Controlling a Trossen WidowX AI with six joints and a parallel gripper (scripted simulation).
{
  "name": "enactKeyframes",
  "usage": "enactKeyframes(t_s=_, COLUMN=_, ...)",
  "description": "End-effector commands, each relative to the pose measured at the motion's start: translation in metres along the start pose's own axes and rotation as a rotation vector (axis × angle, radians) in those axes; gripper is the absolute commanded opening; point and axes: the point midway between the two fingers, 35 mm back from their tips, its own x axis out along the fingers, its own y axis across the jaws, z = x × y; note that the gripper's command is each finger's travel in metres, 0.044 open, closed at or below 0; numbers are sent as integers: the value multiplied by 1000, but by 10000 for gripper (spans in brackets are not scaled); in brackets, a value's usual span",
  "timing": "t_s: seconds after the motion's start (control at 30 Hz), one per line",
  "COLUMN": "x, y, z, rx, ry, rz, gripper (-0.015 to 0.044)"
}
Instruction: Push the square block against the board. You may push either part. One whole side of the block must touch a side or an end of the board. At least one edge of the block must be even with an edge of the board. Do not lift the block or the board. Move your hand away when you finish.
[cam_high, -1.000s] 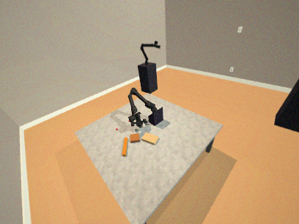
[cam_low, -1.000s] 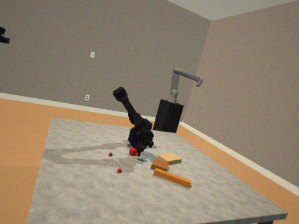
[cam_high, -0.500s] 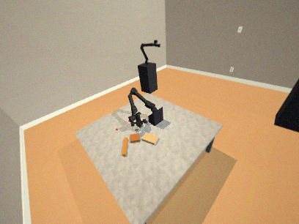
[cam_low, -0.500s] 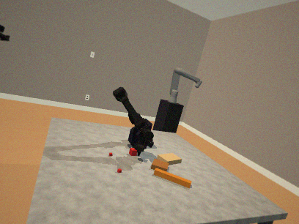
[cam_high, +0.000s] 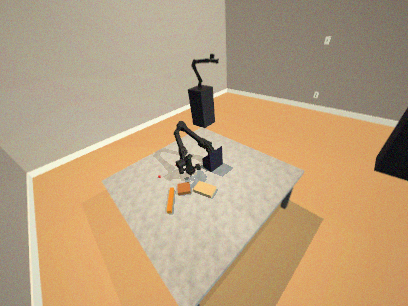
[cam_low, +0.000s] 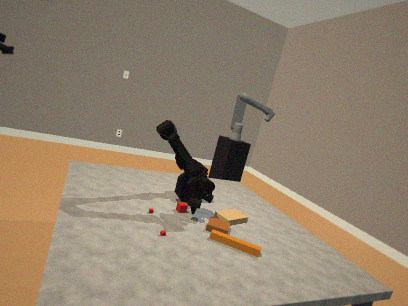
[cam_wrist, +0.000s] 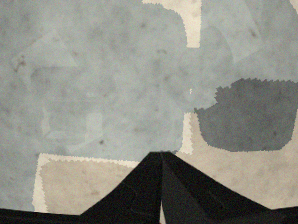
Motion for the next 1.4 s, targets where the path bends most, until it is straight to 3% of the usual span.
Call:
enactKeyframes(t_s=0.0, x=-1, y=-1, z=7, rx=2, ry=1, rz=-2, gripper=0)
enactKeyframes(t_s=0.4, x=-2, y=1, z=20, rx=1, ry=0, rz=-1, gripper=0)
enactKeyframes(t_s=0.57, x=-54, y=1, z=20, rx=3, ry=1, rz=-2, gripper=0)
enactKeyframes(t_s=0.77, x=-53, y=-2, z=22, rx=10, ry=-5, rz=-13, gripper=0)
enactKeyframes(t_s=1.37, x=-59, y=-63, z=54, rx=608, ry=-10, rz=-2, gripper=0)
